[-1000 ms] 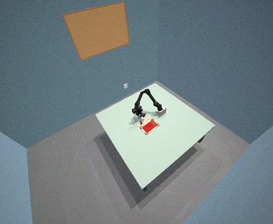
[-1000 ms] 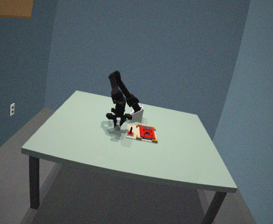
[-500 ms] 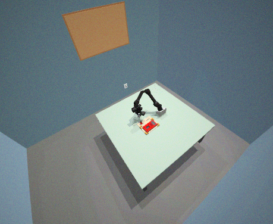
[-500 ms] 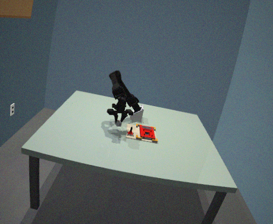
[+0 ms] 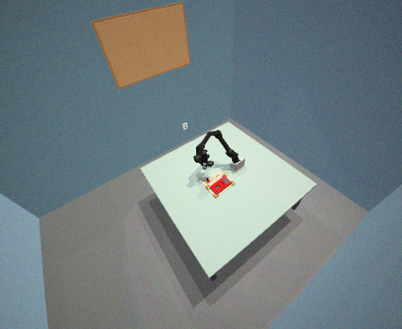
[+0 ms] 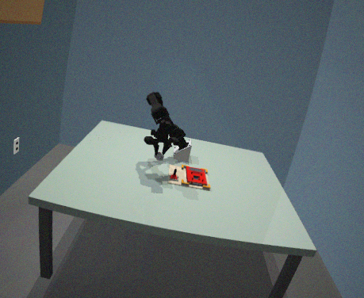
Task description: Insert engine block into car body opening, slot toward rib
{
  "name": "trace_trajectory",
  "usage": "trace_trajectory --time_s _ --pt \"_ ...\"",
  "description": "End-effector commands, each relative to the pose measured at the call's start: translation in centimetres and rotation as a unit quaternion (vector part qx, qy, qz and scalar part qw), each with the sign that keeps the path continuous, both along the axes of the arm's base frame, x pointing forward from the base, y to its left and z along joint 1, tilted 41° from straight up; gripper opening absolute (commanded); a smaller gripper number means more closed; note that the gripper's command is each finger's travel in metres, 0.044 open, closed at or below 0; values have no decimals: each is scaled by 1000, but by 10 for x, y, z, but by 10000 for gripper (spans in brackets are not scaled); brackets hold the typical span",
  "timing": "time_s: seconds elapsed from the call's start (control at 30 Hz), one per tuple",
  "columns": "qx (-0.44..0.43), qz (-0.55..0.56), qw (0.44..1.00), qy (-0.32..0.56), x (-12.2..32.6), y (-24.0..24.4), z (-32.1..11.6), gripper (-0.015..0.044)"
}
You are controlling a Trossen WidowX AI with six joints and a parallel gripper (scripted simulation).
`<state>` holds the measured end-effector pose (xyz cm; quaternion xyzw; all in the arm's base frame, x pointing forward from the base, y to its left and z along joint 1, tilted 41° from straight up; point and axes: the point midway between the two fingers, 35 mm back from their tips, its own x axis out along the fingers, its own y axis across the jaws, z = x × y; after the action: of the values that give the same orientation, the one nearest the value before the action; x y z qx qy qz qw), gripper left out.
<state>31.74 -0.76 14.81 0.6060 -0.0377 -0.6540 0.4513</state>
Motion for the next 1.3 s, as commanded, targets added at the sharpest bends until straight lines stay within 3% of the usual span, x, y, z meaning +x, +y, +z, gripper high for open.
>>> trace_trajectory --time_s 0.0,0.4,0.87,1.27 --pt "2 -1 1000 -1 -3 8 10 0" --pt "-1 7 1000 7 -11 24 29 0" --pt "-27 183 971 151 1 51 -5 0" --pt "-51 330 903 271 8 73 -35 0"
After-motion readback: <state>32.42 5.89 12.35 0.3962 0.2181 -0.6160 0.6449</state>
